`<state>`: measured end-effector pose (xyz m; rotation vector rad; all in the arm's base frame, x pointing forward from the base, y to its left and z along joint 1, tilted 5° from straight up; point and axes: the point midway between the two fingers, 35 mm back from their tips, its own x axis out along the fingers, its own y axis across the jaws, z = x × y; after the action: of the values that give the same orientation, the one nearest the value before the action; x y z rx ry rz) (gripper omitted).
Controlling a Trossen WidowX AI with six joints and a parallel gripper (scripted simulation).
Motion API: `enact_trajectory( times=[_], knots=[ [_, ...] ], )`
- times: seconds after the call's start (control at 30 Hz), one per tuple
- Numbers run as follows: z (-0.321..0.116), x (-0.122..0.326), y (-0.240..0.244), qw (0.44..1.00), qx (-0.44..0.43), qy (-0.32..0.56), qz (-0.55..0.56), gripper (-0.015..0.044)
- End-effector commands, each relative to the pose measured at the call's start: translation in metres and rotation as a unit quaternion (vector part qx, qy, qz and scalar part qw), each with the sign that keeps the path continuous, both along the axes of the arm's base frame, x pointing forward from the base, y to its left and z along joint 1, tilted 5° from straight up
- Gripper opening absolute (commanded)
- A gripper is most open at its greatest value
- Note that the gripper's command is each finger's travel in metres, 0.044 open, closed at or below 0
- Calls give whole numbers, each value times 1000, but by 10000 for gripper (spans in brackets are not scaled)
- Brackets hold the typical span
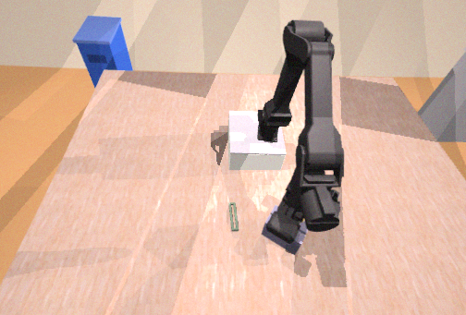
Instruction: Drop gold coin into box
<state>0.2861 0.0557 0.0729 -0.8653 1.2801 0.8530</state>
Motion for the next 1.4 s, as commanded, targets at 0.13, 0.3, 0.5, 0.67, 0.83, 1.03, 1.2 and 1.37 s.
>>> enact_trajectory(
  times=[0.13,0.3,0.5,0.67,0.83,1.03,1.2,1.37],
  knots=[
    [1,1,3,1000,1,0,-3,5],
    [1,1,2,1000,0,0,0,0],
    [-1,1,2,1000,0,0,-1,0],
    [-4,1,3,1000,1,0,-3,0],
    [-7,2,3,1000,1,0,-5,0],
    [-11,2,3,1000,1,0,-5,0],
    [-14,2,3,1000,1,0,-5,0],
    [-17,3,3,1000,1,0,-4,0]
  ],
)
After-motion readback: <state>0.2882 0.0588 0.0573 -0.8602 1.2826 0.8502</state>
